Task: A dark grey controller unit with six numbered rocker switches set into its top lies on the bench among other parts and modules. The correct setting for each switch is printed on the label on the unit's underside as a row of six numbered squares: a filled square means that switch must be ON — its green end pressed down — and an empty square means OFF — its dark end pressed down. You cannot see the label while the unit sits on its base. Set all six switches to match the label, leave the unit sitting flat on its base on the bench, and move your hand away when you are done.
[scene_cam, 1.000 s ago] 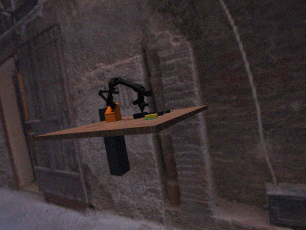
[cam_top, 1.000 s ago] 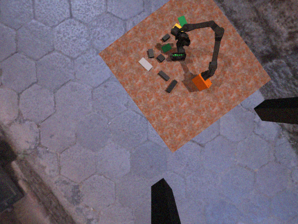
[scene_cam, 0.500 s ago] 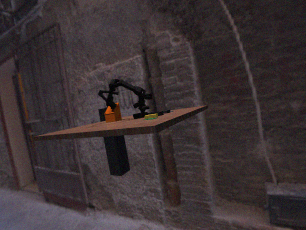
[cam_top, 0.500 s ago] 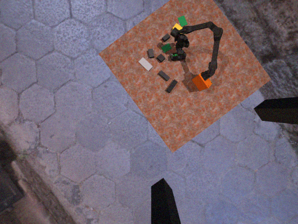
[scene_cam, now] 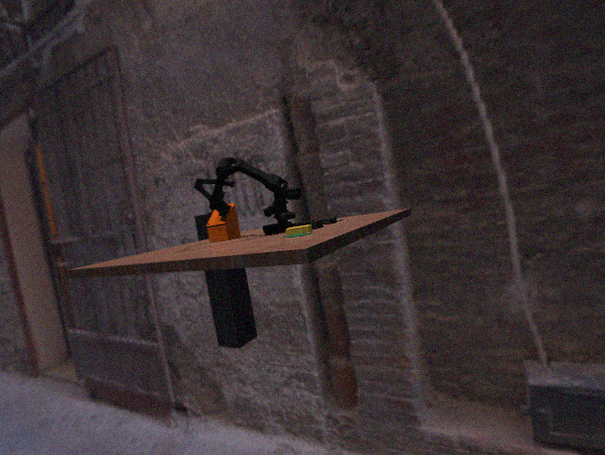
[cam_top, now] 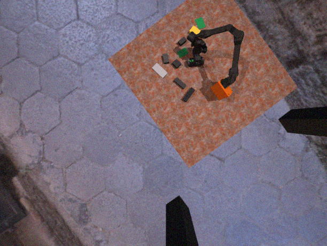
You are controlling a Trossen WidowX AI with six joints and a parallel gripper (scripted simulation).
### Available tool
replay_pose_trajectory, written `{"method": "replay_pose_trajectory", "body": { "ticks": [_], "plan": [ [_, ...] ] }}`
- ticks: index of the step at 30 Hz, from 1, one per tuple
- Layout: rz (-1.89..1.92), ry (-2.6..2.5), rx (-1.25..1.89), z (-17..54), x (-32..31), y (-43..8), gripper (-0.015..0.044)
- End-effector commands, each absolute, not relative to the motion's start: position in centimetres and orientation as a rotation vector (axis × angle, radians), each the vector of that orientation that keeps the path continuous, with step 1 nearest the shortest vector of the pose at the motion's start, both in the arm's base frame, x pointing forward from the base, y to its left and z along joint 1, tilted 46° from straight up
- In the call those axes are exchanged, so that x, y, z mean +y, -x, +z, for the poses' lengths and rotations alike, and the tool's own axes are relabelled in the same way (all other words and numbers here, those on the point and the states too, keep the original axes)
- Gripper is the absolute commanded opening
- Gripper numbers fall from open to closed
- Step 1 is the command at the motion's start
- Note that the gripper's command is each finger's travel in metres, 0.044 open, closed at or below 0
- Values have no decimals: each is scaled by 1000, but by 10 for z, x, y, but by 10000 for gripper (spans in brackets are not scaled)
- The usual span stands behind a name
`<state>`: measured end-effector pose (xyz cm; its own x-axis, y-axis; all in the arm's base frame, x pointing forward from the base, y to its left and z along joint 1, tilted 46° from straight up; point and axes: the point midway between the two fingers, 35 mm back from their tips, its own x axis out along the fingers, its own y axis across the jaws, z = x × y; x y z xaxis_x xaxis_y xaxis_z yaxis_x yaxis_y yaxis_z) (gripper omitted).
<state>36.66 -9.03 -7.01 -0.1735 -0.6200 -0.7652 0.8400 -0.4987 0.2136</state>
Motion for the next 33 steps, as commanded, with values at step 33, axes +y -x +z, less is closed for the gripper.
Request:
{"method": "replay_pose_trajectory", "body": {
  "ticks": [33],
  "plan": [
    [-1835,-1027,317,-36,-57,-368,0]
  ]
}}
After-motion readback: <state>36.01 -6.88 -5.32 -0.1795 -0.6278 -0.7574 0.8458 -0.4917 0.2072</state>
